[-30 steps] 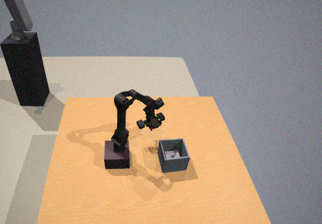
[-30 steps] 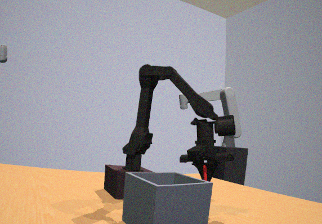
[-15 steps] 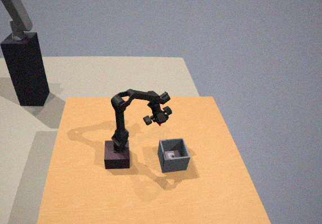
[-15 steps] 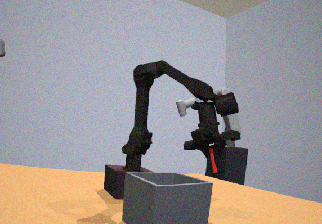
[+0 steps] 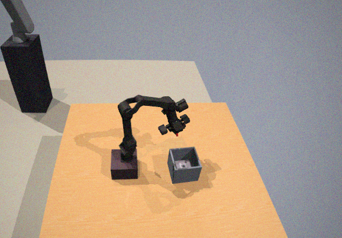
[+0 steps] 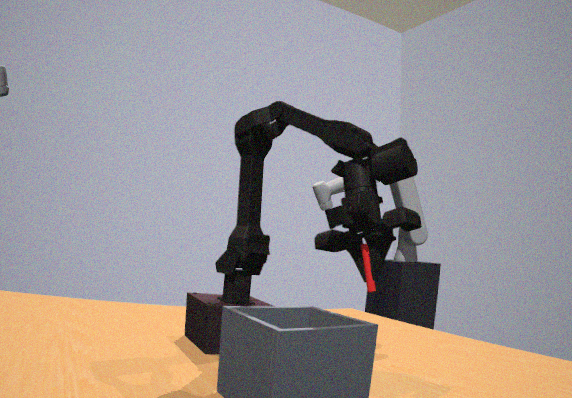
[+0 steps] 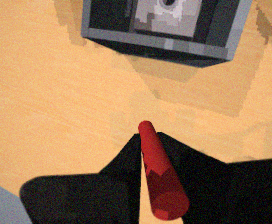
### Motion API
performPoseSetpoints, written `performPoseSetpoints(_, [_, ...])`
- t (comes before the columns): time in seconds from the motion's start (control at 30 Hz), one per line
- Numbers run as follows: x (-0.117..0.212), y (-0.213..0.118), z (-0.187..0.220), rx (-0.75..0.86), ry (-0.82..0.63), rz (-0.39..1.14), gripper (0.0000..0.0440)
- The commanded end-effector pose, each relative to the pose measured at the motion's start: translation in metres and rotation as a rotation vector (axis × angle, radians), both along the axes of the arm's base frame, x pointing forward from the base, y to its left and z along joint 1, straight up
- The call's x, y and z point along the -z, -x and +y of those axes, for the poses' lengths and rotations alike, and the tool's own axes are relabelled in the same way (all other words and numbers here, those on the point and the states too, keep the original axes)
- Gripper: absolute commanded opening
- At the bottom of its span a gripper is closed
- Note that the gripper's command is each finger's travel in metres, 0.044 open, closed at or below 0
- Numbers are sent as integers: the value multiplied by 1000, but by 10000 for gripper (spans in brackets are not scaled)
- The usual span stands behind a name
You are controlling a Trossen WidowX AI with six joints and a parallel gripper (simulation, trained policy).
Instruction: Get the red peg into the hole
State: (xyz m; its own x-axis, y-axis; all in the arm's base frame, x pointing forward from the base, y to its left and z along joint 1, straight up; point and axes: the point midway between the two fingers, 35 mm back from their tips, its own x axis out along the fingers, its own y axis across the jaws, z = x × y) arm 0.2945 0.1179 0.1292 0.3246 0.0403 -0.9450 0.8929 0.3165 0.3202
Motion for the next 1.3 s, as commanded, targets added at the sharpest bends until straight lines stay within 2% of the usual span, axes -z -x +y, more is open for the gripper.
performPoseSetpoints(0.0, [-4,-6,-12,11,20,-4,0])
performPoseSetpoints(0.7, [4,-24,-81,64,91,82,0])
performPoseSetpoints(1.27, [29,-33,-119,64,103,165,0])
